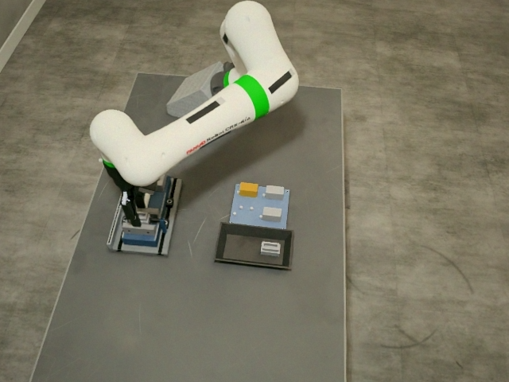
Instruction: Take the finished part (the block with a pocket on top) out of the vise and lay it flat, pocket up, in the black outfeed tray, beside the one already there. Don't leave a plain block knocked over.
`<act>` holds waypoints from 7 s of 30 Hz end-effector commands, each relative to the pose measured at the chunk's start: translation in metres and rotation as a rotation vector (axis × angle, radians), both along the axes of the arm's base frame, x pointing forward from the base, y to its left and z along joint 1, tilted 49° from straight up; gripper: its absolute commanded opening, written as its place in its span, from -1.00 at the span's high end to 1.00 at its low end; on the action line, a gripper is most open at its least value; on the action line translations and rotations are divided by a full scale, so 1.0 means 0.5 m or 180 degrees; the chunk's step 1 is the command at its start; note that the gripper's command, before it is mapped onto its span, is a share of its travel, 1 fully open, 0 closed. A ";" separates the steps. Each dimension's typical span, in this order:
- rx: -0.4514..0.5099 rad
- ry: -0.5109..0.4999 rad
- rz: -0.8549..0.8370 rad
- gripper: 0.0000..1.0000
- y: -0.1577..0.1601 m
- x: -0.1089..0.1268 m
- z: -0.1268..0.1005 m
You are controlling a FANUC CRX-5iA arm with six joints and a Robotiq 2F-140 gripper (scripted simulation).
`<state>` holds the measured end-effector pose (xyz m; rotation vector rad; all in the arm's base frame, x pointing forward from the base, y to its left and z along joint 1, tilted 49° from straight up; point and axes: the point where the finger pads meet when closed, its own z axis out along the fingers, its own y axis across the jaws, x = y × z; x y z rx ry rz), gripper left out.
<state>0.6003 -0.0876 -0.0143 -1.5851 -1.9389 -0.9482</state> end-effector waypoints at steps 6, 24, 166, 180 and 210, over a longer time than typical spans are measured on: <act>-0.0004 -0.0004 -0.0003 0.08 -0.002 0.000 0.001; -0.0004 -0.0004 -0.0003 0.80 -0.002 0.000 0.001; -0.0035 0.0056 -0.0062 0.80 0.162 -0.016 0.336; -0.0005 0.0090 -0.0088 0.80 0.316 -0.079 0.496; 0.0006 0.0097 -0.0092 0.80 0.347 -0.097 0.527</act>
